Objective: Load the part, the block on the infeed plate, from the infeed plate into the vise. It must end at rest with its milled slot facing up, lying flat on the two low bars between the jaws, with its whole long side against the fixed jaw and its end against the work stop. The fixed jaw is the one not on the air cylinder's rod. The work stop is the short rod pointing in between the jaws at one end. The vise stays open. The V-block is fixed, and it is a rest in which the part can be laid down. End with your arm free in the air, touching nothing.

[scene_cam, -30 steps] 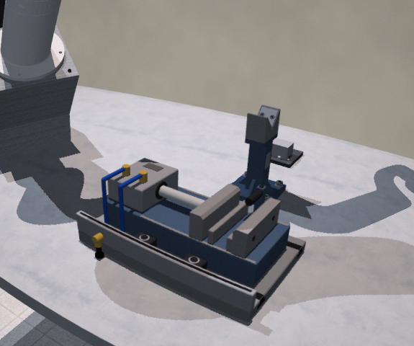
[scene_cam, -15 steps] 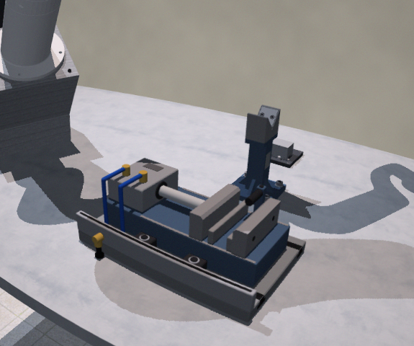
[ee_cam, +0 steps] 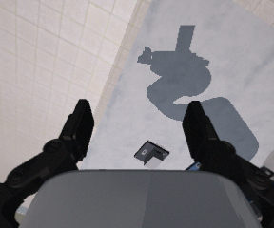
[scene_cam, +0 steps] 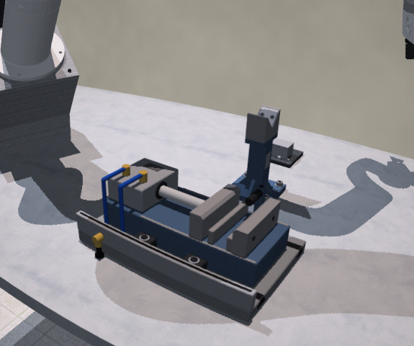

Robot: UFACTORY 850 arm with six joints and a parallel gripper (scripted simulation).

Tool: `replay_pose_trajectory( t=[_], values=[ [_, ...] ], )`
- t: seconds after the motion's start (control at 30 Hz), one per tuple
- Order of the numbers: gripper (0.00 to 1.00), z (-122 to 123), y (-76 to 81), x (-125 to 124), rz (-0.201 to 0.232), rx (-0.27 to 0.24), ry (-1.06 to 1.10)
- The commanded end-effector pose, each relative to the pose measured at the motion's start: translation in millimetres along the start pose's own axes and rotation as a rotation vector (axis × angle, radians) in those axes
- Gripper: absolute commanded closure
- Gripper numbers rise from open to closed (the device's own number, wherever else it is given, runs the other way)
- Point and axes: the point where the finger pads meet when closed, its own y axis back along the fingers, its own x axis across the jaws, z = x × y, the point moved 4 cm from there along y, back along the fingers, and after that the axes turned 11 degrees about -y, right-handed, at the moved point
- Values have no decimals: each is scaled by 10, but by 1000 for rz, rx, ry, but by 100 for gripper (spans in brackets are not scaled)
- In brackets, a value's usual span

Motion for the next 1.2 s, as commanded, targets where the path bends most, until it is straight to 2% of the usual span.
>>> replay_pose_trajectory(
  t=[0.0, 0.07, 0.1, 0.17, 0.2, 0.27, 0.3, 0.33, 0.4, 0.43, 0.5, 0.53, 0.6, 0.63, 0.7, 0.73, 0.83, 0.9, 0.97, 1.03, 1.07, 1.17],
  values=[
    [0, 450, 66, 69, 20, -21, 171],
    [0, 490, 71, 76, 22, -24, 186],
    [0, 670, 91, 111, 32, -41, 253],
    [0, 735, 99, 125, 35, -47, 277],
    [0, 900, 121, 161, 42, -62, 337],
    [0, 900, 121, 161, 42, -62, 337],
    [0, 988, 133, 181, 45, -71, 368],
    [0, 1215, 166, 237, 53, -91, 449],
    [0, 1243, 171, 244, 54, -94, 459],
    [0, 1421, 199, 292, 58, -110, 521],
    [0, 1497, 212, 313, 60, -116, 547],
    [0, 1673, 242, 364, 63, -132, 607],
    [0, 1743, 254, 385, 64, -138, 631],
    [0, 1934, 289, 445, 66, -154, 695],
    [0, 1978, 297, 459, 67, -158, 710],
    [0, 2190, 338, 529, 68, -176, 780],
    [0, 2197, 340, 531, 68, -177, 782],
    [0, 2570, 416, 664, 67, -209, 905],
    [0, 2570, 416, 664, 67, -209, 905],
    [0, 2842, 474, 768, 64, -231, 992],
    [0, 2842, 474, 768, 64, -231, 992],
    [0, 3052, 521, 851, 60, -248, 1059]
  ],
)
